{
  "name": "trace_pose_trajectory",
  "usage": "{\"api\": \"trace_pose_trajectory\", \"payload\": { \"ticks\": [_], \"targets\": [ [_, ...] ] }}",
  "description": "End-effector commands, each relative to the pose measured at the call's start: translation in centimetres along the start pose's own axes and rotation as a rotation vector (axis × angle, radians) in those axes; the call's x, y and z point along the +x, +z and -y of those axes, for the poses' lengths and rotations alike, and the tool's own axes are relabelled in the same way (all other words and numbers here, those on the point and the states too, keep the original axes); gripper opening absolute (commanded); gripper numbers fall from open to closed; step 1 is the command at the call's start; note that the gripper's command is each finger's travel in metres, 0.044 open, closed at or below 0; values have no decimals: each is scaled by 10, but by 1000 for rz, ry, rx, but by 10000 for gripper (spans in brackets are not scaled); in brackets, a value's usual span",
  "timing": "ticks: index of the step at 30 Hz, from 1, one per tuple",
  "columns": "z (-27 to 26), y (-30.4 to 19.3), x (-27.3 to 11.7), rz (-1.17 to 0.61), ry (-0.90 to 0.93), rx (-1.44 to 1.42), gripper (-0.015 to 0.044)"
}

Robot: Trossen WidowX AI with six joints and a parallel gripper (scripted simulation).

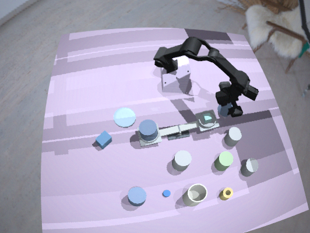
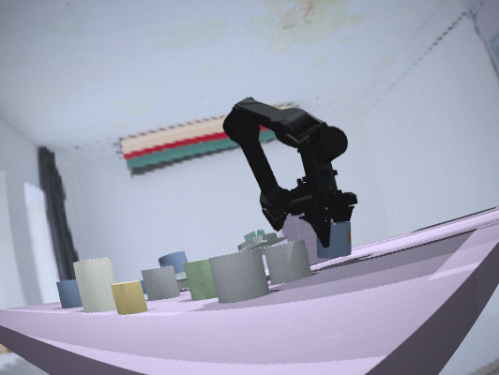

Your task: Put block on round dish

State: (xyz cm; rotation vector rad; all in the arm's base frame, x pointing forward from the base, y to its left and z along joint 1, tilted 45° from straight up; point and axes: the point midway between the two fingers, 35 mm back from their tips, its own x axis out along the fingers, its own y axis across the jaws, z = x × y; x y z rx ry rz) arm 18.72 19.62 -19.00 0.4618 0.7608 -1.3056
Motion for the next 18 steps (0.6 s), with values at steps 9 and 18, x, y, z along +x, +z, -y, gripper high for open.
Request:
{"api": "trace_pose_trajectory", "payload": {
  "ticks": [9, 18],
  "targets": [
    [0, 1, 12, 1, -1, 0, 26],
    [0, 1, 12, 1, -1, 0, 263]
  ]
}}
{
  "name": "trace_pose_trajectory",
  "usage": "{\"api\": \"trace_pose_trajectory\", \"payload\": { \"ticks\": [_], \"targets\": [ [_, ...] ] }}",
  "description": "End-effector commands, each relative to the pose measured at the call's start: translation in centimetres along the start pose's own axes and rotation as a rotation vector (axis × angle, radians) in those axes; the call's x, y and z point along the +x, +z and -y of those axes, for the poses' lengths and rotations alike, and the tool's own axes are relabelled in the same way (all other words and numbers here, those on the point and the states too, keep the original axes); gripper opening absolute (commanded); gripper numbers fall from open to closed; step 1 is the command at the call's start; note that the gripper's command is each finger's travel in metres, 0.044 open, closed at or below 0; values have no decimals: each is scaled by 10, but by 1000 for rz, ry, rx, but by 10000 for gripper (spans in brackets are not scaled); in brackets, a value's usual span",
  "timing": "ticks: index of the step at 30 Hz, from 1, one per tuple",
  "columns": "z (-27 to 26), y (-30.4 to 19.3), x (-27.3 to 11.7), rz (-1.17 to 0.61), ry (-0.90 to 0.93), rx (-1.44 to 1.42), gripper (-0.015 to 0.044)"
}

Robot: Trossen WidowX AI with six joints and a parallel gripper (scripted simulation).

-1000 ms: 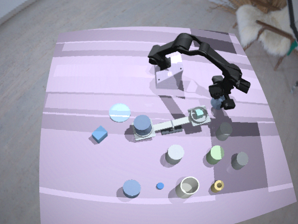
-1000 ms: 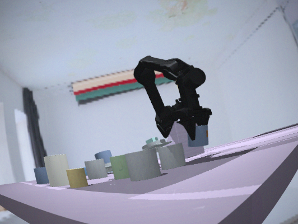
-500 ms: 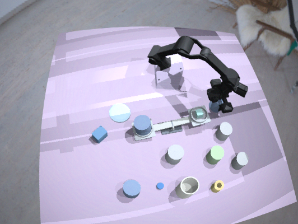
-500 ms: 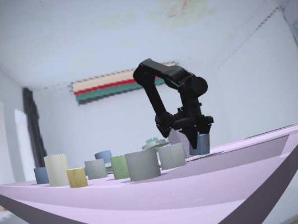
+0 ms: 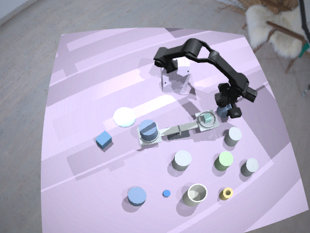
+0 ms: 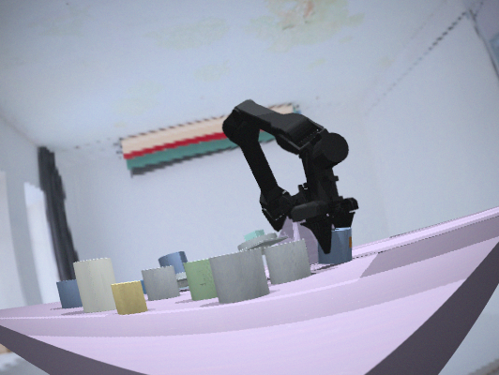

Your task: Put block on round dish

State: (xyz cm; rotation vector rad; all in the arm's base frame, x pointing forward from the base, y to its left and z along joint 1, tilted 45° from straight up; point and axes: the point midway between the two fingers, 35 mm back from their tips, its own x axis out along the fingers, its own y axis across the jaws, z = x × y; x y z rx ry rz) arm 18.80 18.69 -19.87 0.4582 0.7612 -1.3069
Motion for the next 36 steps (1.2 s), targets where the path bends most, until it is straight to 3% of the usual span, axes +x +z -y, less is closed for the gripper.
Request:
{"api": "trace_pose_trajectory", "payload": {
  "ticks": [1, 7, 12, 18, 25, 33, 36],
  "targets": [
    [0, 0, -1, -1, 1, 2, 289],
    [-1, 0, -7, -1, 1, 1, 440],
    [0, -1, -52, 3, 4, -5, 440],
    [0, 0, -53, 3, 4, -5, 440],
    [-31, 49, -78, 0, 6, -7, 260],
    [-62, 133, -104, 10, 4, -6, 260],
    [-64, 140, -106, 12, 4, -6, 260]
  ]
}}
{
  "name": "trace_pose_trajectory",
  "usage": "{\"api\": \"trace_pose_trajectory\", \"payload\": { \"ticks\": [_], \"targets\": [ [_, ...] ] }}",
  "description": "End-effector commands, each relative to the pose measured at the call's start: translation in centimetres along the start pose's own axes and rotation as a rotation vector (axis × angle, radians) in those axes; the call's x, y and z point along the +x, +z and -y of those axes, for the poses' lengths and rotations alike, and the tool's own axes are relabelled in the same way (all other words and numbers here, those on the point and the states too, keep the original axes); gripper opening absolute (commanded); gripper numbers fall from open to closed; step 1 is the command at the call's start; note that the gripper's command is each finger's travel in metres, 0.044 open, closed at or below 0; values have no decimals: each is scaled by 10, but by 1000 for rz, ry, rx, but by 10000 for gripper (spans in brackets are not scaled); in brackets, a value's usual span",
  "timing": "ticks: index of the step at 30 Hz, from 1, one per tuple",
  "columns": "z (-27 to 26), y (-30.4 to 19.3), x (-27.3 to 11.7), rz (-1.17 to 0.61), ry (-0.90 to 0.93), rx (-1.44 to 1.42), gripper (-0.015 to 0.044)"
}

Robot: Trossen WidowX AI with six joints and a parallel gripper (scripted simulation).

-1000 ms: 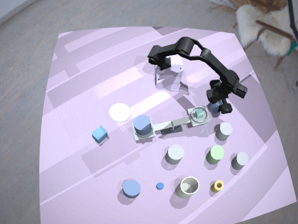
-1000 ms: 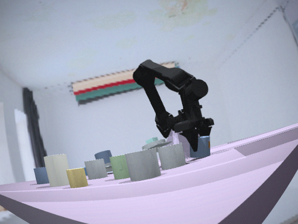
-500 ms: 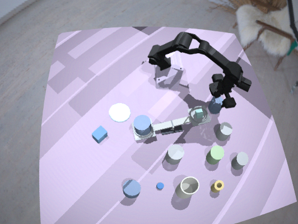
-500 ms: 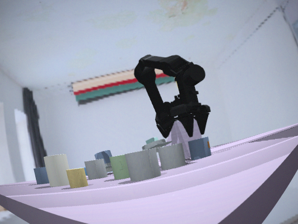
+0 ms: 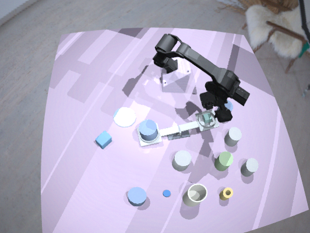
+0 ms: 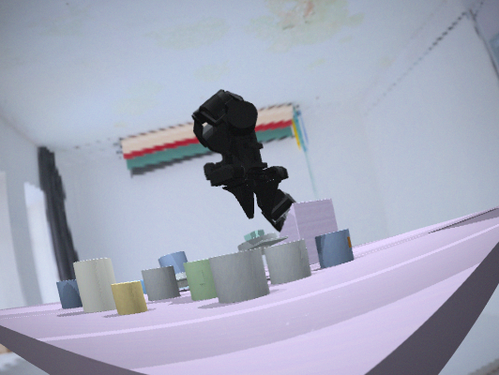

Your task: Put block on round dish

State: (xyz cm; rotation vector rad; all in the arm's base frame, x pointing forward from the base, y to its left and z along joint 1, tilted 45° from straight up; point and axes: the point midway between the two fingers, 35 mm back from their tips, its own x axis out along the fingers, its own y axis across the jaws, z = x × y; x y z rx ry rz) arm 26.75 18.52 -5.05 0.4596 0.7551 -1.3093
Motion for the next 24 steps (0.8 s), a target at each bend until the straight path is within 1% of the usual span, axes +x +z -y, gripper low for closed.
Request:
{"api": "trace_pose_trajectory", "payload": {
  "ticks": [1, 5, 10, 24],
  "targets": [
    [-4, 19, -6, 8, 4, -11, 260],
    [-4, 19, -5, 8, 4, -11, 260],
    [-4, 19, 9, 9, 4, -11, 260],
    [-4, 19, 28, 9, 4, -11, 260]
  ]
}}
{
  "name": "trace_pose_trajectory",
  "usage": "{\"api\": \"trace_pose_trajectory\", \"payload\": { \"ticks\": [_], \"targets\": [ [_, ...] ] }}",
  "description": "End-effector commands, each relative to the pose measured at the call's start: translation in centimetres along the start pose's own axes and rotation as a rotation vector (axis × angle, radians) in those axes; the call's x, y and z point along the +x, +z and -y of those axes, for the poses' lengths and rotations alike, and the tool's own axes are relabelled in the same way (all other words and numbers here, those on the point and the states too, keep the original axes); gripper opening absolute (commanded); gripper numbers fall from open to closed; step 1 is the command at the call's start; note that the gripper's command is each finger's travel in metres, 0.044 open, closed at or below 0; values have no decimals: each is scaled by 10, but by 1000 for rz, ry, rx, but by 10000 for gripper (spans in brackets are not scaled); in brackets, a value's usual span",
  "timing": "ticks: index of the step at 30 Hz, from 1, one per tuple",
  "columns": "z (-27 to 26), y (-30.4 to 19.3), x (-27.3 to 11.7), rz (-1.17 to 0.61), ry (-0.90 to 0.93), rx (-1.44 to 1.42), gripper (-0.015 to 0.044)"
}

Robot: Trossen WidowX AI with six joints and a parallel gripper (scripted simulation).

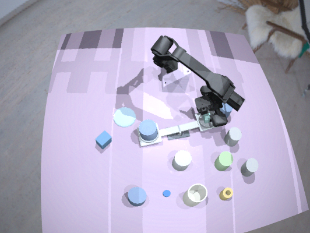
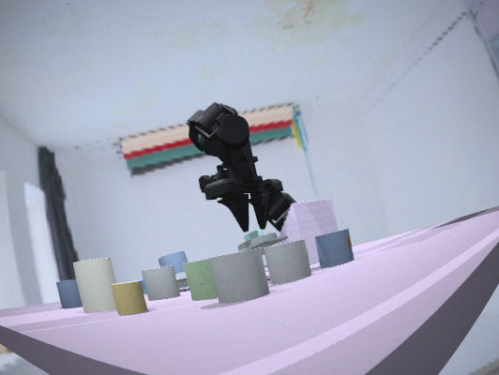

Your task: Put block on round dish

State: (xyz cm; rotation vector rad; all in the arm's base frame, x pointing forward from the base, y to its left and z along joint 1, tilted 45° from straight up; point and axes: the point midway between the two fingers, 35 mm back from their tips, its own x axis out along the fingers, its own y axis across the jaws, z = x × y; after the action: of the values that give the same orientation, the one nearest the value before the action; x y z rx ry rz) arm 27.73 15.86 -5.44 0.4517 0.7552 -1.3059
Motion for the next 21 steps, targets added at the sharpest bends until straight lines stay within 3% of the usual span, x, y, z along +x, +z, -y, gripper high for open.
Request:
{"api": "trace_pose_trajectory", "payload": {
  "ticks": [1, 13, 18, 21],
  "targets": [
    [0, 1, 8, 5, 3, -4, 260],
    [0, 2, 25, 6, 3, -4, 260],
    [0, 2, 25, 6, 3, -4, 129],
    [0, 2, 25, 6, 3, -4, 109]
  ]
}}
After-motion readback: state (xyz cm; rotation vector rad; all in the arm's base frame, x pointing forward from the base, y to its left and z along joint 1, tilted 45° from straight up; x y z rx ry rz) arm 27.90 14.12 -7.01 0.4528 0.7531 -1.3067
